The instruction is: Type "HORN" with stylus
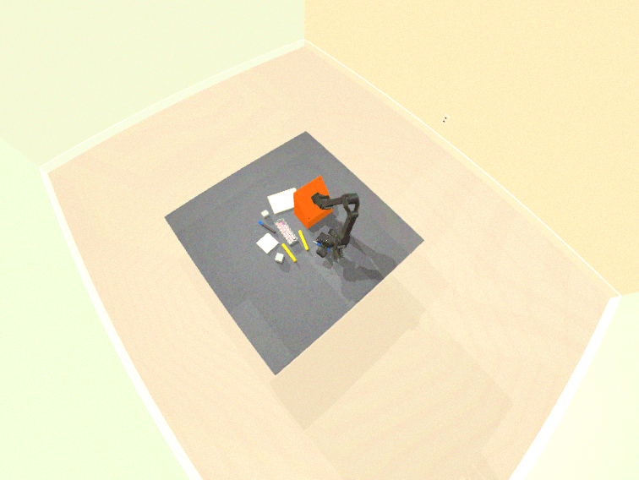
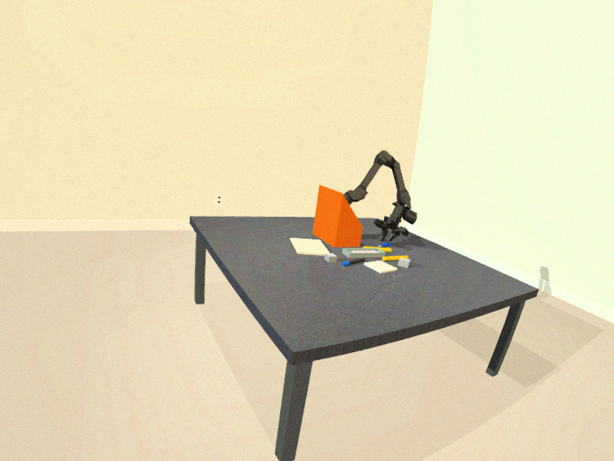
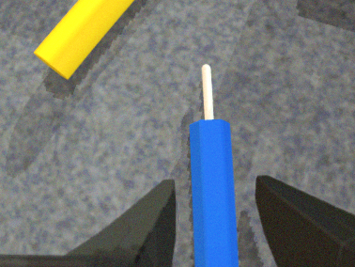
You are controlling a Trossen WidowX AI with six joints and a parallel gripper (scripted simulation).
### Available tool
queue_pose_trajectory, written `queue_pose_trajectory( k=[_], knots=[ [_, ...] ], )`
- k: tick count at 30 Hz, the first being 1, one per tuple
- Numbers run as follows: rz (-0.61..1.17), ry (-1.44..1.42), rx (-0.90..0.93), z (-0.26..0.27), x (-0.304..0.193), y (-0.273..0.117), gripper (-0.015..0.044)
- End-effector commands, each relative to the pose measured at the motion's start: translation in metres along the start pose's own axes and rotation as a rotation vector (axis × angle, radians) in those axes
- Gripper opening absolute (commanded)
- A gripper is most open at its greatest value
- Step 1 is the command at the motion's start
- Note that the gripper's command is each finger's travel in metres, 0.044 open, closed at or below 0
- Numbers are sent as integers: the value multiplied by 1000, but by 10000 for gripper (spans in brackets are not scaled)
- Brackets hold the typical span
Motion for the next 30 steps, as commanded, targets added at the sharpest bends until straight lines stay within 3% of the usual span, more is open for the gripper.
queue_pose_trajectory(
  k=[1,15,20,30],
  knots=[
    [-6,4,2,-1,-1,4,150],
    [-6,4,1,-1,-7,15,150],
    [-1,0,-2,-1,-7,13,19],
    [-1,0,-2,0,-6,12,0]
  ],
)
Point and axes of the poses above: the point midway between the two fingers, 35 mm back from their tips, its own y axis out along the fingers, its own z axis across the jaws, x = y × z, the point moved 8 cm from there along -y, back along the fingers, and after that the axes turned 2 degrees about y, right-handed, at the moved point
